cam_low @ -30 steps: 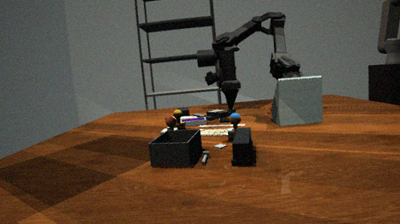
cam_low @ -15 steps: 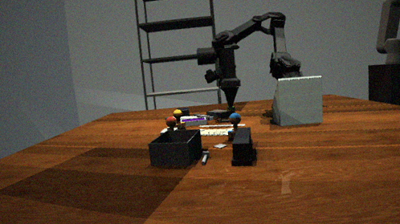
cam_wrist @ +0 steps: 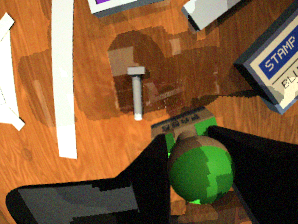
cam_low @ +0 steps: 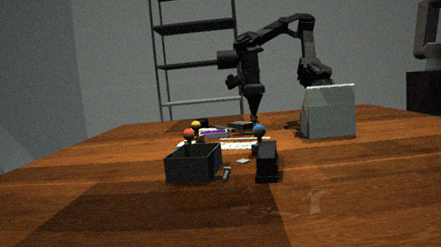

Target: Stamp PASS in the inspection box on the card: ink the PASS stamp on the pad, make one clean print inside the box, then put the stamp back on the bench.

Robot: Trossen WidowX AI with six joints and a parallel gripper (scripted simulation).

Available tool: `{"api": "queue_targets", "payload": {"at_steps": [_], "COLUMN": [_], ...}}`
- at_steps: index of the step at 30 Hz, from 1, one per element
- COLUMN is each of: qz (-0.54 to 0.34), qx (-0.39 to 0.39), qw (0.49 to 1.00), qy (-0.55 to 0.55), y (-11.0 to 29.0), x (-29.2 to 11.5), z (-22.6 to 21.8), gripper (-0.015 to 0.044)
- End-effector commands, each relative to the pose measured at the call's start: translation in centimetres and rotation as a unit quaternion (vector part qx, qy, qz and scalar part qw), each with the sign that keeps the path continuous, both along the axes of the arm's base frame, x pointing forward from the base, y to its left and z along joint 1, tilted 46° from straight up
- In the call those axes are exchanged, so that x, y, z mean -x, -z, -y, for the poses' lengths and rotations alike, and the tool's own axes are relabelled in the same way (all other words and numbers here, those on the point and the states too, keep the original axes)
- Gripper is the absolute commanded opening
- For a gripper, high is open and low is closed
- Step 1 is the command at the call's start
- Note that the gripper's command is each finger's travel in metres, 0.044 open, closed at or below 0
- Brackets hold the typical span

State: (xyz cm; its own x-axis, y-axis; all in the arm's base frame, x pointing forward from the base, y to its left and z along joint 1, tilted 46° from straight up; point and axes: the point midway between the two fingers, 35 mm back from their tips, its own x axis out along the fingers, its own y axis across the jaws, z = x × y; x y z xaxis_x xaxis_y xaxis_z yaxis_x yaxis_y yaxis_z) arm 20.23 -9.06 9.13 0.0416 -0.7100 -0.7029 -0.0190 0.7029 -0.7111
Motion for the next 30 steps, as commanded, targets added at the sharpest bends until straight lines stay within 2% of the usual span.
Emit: {"api": "queue_targets", "payload": {"at_steps": [1, 30], "qz": [0.003, 0.003], "qx": [-0.001, 0.0], "qw": [1.0, 1.0], "qy": [0.0, 0.0], "y": [-0.22, -1.2], "x": [-0.15, -0.02], "z": [-0.2, -1.2], "gripper": [0.0, 0.0]}}
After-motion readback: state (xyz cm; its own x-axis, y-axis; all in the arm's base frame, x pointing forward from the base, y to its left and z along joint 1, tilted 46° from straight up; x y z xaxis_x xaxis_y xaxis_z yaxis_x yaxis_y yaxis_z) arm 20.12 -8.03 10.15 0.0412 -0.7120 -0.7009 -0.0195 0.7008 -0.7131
